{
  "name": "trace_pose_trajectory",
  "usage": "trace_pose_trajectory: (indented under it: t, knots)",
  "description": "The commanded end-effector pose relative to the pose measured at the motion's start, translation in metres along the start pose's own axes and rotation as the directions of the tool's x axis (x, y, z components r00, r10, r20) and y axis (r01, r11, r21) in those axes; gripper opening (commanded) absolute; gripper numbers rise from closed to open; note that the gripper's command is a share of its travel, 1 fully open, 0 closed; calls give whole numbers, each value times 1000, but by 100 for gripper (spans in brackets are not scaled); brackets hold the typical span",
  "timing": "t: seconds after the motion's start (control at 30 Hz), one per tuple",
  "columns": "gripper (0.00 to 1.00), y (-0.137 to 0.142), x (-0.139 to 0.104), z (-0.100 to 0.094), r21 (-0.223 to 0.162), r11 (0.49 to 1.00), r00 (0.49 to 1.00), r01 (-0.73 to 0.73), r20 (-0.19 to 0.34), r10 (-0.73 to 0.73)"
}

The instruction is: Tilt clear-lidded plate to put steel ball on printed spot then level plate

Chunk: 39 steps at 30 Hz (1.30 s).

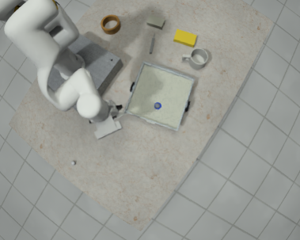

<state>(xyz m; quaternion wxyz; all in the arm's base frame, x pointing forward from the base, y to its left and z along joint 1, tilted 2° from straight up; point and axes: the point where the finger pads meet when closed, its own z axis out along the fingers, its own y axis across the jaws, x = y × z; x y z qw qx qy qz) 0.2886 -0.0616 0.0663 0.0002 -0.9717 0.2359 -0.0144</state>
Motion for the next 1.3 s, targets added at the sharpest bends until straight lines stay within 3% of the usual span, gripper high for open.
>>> trace_pose_trajectory:
  t: [0.0,1.27]
  knots:
    - [0,-1,2,-2,2,1000,1000,1,-5,-1]
    - [0,0,-1,2,2,1000,1000,-2,-5,2]
